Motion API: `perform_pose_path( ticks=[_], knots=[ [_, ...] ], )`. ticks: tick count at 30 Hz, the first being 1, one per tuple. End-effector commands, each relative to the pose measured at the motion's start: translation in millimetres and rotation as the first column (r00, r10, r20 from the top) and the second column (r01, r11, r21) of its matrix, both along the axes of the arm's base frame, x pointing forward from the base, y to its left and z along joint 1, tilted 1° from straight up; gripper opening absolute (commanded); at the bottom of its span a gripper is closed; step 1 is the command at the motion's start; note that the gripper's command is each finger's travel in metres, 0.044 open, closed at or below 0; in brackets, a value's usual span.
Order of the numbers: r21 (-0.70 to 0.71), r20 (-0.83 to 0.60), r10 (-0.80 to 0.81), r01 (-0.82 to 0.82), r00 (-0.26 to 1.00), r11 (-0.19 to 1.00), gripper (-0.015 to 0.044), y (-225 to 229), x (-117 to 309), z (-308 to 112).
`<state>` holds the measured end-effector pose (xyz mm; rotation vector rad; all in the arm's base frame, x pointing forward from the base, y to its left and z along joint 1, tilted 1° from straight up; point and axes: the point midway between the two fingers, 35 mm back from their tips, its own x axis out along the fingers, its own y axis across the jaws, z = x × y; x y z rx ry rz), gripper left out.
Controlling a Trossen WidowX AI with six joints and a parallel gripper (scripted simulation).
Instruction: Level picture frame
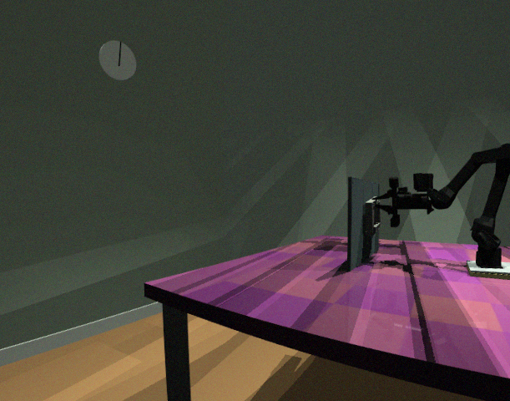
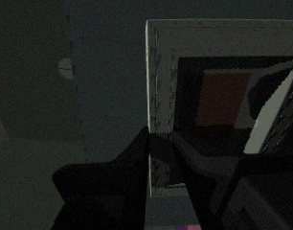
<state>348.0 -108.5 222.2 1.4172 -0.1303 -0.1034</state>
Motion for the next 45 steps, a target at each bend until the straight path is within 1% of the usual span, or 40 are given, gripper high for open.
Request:
perform_pose_path(
  ticks=[1, 45],
  knots=[
    [-0.009, 0.013, -0.002, 0.002, 1.0, 1.0, 0.0, -0.1, -0.5, 4.1],
    [-0.009, 0.013, -0.002, 0.002, 1.0, 1.0, 0.0, -3.9, -1.2, 6.0]
  ],
)
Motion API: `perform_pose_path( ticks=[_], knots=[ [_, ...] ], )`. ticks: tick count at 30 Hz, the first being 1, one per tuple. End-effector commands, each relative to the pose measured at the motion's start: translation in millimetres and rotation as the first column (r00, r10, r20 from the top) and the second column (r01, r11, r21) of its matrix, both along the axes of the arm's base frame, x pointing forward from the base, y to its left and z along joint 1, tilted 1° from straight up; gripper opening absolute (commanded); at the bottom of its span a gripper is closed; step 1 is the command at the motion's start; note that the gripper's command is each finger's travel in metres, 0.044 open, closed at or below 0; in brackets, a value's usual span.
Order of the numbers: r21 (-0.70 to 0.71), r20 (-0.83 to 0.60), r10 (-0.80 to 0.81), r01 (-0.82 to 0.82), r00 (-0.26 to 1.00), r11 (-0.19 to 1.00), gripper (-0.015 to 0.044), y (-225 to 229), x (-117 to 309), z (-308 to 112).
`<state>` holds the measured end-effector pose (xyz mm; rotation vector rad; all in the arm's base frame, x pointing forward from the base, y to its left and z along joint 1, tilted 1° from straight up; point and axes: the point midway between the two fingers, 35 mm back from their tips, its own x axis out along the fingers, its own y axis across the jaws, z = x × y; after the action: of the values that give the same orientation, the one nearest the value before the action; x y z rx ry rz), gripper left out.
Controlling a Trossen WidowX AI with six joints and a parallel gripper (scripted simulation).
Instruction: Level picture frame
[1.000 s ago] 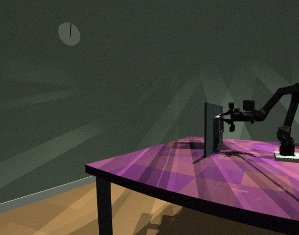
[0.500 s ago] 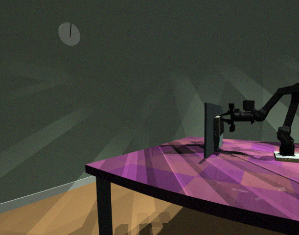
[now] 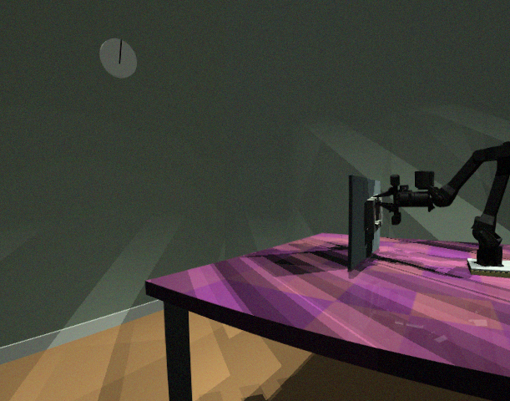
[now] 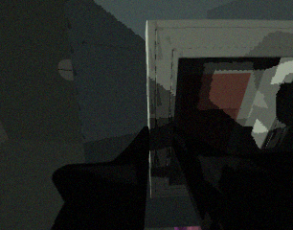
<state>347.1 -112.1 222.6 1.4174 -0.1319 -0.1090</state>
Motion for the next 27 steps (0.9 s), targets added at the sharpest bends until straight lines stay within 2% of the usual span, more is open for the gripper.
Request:
perform_pose_path(
  ticks=[1, 27],
  knots=[
    [-0.01, 0.015, 0.003, -0.003, 1.0, 1.0, 0.0, -0.8, -0.4, 5.6],
    [-0.01, 0.015, 0.003, -0.003, 1.0, 1.0, 0.0, -2.8, -0.6, 2.8]
  ],
)
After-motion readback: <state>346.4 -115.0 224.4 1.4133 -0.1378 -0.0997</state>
